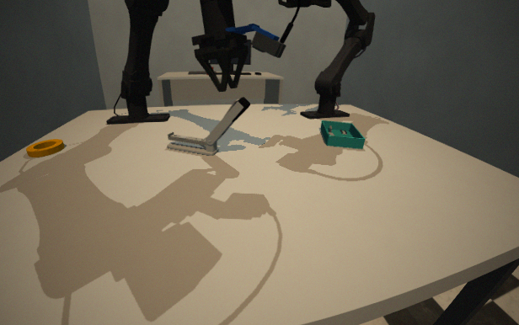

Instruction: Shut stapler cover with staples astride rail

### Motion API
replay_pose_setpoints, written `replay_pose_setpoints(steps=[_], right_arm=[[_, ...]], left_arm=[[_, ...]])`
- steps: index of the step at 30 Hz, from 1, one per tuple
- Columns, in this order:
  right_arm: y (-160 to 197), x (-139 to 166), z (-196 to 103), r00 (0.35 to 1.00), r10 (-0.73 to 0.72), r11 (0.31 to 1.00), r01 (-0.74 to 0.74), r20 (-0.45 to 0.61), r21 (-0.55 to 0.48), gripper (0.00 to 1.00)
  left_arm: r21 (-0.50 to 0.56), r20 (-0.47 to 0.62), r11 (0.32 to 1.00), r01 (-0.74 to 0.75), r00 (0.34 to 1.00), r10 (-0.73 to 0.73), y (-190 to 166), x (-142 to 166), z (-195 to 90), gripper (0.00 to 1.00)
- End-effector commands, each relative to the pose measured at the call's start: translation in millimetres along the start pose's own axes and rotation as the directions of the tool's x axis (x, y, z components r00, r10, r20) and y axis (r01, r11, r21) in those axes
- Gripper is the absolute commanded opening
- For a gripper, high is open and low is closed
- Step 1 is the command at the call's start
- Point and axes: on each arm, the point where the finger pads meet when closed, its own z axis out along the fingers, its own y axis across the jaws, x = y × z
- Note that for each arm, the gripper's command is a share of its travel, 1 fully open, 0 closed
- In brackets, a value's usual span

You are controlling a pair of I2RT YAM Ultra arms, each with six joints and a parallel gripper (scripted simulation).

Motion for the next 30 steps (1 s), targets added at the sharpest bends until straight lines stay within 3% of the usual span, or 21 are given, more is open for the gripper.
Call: replay_pose_setpoints(steps=[1,19,30], right_arm=[[2.7,-5.8,-15.1,0.999,-0.041,0.999,0.041,0.000,-0.006,0.50],[0.7,-15.2,-17.2,0.999,-0.039,0.999,0.039,0.026,0.004,0.50],[2.0,-19.0,0.0,0.999,-0.034,0.999,0.034,0.026,0.004,0.50]], left_arm=[[0.003,0.038,1.000,0.007,0.999,-0.007,0.4,-11.8,-7.5,1.00],[0.003,0.038,1.000,0.007,0.999,-0.007,0.4,-11.8,-7.5,1.00],[0.003,0.038,1.000,0.007,0.999,-0.007,0.4,-11.8,-7.5,1.00]])
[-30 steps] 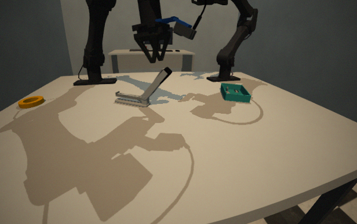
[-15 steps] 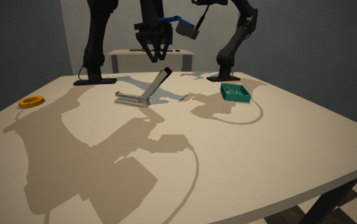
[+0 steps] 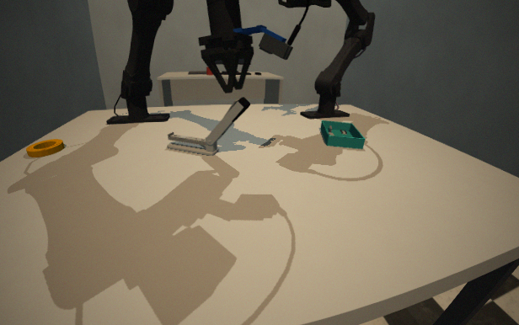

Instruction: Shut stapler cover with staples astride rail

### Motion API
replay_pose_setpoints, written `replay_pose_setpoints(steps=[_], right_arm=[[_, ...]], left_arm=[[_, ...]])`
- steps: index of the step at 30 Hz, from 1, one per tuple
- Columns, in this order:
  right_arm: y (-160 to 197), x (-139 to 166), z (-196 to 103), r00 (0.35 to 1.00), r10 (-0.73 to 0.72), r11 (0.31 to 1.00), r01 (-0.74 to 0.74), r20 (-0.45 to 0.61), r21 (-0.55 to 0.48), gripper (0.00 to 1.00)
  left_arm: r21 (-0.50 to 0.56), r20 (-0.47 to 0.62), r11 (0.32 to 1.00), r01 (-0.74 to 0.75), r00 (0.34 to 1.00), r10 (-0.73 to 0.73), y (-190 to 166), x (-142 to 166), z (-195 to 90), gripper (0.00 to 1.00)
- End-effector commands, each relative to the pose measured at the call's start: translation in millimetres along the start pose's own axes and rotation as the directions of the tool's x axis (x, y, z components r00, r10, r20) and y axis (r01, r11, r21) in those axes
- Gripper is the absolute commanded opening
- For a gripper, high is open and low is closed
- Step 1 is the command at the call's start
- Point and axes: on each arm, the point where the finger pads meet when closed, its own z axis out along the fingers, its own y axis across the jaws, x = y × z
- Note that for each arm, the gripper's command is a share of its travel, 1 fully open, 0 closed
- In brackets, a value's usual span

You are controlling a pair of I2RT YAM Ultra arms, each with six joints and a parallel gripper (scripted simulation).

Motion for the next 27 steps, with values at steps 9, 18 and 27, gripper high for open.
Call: replay_pose_setpoints(steps=[9,18,27], right_arm=[[2.3,-7.3,7.1,0.999,-0.005,1.000,0.004,0.039,0.010,0.50],[2.3,-7.7,20.5,0.999,-0.005,1.000,0.004,0.039,0.010,0.50],[2.2,-7.4,35.0,1.000,-0.004,1.000,0.004,0.031,0.007,0.50]], left_arm=[[0.003,0.038,1.000,0.007,0.999,-0.007,0.4,-11.8,-7.5,1.00],[0.003,0.038,1.000,0.007,0.999,-0.007,0.4,-11.8,-7.5,1.00],[0.003,0.038,1.000,0.007,0.999,-0.007,0.4,-11.8,-7.5,1.00]])
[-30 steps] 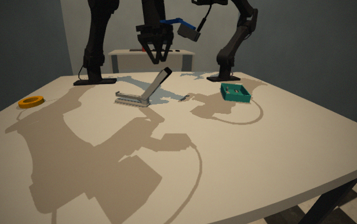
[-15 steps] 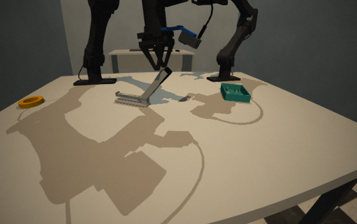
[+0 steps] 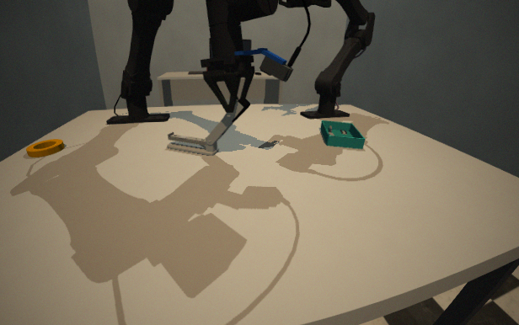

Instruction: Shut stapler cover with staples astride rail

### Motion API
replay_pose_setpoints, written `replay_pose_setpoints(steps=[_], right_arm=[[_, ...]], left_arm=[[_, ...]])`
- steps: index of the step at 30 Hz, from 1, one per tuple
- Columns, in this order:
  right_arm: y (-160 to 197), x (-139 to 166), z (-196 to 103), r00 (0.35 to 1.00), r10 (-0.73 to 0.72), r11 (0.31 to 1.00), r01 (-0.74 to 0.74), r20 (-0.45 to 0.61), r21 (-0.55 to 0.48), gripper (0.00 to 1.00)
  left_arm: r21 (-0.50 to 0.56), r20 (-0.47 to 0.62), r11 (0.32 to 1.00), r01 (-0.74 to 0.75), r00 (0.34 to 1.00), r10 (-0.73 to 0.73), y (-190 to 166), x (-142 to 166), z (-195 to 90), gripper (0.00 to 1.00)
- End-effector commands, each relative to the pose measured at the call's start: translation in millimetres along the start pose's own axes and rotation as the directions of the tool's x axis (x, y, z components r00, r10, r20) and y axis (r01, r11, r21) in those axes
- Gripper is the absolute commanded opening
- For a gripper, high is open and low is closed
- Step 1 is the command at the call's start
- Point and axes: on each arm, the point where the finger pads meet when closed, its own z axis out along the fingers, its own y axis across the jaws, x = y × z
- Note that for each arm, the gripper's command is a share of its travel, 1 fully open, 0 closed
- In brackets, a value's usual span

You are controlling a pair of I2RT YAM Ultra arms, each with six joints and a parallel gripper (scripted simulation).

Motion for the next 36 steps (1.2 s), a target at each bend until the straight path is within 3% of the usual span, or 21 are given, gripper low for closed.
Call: replay_pose_setpoints(steps=[1,10,11,23,30,32,36], right_arm=[[3.5,-9.4,-0.1,0.999,-0.009,1.000,0.009,0.040,0.011,0.50],[3.5,-9.6,9.8,0.999,-0.009,1.000,0.009,0.040,0.011,0.50],[2.6,-12.5,6.8,0.999,-0.011,1.000,0.010,0.050,0.015,0.42],[0.9,-7.0,5.4,0.999,-0.009,1.000,0.008,0.049,0.015,0.24],[0.9,-6.5,5.2,0.999,-0.009,1.000,0.008,0.049,0.015,0.20],[1.0,-5.8,5.2,0.999,-0.009,1.000,0.009,0.049,0.015,0.00],[-0.2,-3.5,2.9,0.996,-0.010,1.000,0.010,0.087,0.009,0.00]], left_arm=[[0.003,0.038,1.000,0.007,0.999,-0.007,0.4,-11.8,-7.5,1.00],[0.003,0.038,1.000,0.007,0.999,-0.007,0.4,-11.8,-7.5,1.00],[0.003,0.038,1.000,0.007,0.999,-0.007,0.4,-11.8,-7.5,1.00],[0.003,0.038,1.000,0.007,0.999,-0.007,0.4,-11.8,-7.5,1.00],[0.003,0.038,1.000,0.007,0.999,-0.007,0.4,-11.8,-7.5,1.00],[0.003,0.038,1.000,0.007,0.999,-0.007,0.4,-11.8,-7.5,1.00],[0.003,0.038,1.000,0.007,0.999,-0.007,0.4,-11.8,-7.5,1.00]])
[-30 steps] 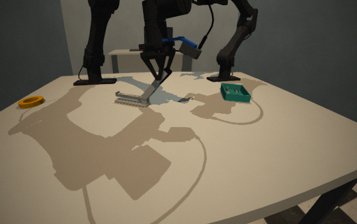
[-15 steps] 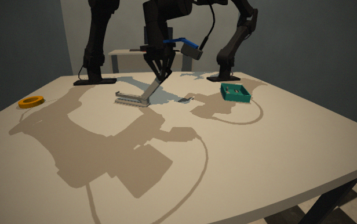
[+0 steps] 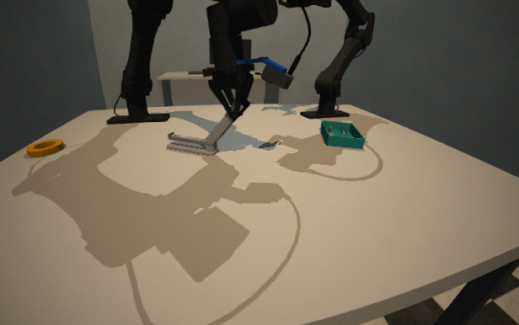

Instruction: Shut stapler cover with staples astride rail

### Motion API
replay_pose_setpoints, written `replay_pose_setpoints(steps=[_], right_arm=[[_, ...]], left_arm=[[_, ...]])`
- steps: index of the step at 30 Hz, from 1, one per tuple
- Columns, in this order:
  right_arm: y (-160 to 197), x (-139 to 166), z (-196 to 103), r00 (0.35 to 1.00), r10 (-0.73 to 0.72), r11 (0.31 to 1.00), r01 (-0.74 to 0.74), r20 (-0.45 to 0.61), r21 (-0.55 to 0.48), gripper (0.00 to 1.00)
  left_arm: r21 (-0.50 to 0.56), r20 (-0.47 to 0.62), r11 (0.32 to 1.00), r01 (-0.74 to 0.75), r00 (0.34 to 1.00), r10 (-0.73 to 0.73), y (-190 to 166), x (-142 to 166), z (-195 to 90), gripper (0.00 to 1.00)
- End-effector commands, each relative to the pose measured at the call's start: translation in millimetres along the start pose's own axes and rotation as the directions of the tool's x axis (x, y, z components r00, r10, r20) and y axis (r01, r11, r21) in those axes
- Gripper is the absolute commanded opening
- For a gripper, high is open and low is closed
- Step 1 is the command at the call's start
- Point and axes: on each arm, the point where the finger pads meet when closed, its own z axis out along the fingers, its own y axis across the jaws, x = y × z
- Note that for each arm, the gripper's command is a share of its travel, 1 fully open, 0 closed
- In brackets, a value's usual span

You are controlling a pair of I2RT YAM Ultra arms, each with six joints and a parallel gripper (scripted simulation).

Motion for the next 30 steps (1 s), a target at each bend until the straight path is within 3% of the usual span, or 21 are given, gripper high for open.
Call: replay_pose_setpoints(steps=[1,18,28,30], right_arm=[[-1.7,-1.7,-14.0,0.997,-0.003,1.000,0.003,0.082,0.001,0.00],[-1.5,10.9,-25.1,0.961,-0.006,1.000,0.005,0.275,0.004,0.00],[-1.5,11.3,-25.3,0.960,0.000,1.000,-0.001,0.279,0.002,0.00],[-1.5,11.3,-25.3,0.960,0.000,1.000,-0.001,0.279,0.002,0.23]], left_arm=[[0.003,0.038,1.000,0.007,0.999,-0.007,0.4,-11.8,-7.5,1.00],[0.003,0.038,1.000,0.007,0.999,-0.007,0.4,-11.8,-7.5,1.00],[0.003,0.038,1.000,0.007,0.999,-0.007,0.4,-11.8,-7.5,1.00],[0.003,0.038,1.000,0.007,0.999,-0.007,0.4,-11.8,-7.5,1.00]])
